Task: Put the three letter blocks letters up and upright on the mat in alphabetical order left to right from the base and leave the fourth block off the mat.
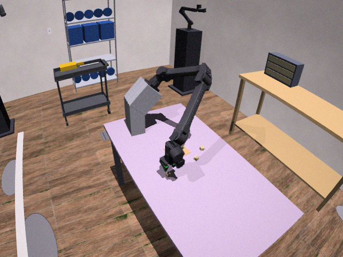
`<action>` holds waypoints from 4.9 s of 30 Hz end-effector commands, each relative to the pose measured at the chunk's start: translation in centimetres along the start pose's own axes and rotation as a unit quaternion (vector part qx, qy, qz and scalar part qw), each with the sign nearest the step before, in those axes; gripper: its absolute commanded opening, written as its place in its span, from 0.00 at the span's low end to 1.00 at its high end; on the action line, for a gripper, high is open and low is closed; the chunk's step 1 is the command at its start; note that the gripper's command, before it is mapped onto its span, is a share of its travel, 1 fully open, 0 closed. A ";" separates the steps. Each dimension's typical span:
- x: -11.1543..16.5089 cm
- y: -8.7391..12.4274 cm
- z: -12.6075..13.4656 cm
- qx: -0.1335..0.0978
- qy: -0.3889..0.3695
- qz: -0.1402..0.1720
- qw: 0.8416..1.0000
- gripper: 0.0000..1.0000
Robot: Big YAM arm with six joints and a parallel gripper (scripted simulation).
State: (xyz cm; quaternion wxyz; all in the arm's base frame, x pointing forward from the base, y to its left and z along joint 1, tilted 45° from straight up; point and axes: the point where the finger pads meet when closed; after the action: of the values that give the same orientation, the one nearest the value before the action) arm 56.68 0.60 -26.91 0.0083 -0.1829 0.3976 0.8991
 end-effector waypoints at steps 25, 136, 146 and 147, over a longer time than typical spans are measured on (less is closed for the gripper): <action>-0.4 -3.6 -0.1 0.000 0.003 -0.001 1.000 0.60; 0.8 -3.7 0.1 -0.002 0.005 0.003 1.000 0.60; 0.8 -3.7 0.1 -0.002 0.005 0.003 1.000 0.60; 0.8 -3.7 0.1 -0.002 0.005 0.003 1.000 0.60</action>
State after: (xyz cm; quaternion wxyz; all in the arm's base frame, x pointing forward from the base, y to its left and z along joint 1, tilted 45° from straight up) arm 56.60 2.34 -29.00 0.0091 -0.1794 0.3968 0.9002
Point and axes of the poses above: the point where the finger pads meet when closed, its own y axis back along the fingers, its own z axis across the jaws, x = y × z, and after that the axes turned 15 degrees about y, right-handed
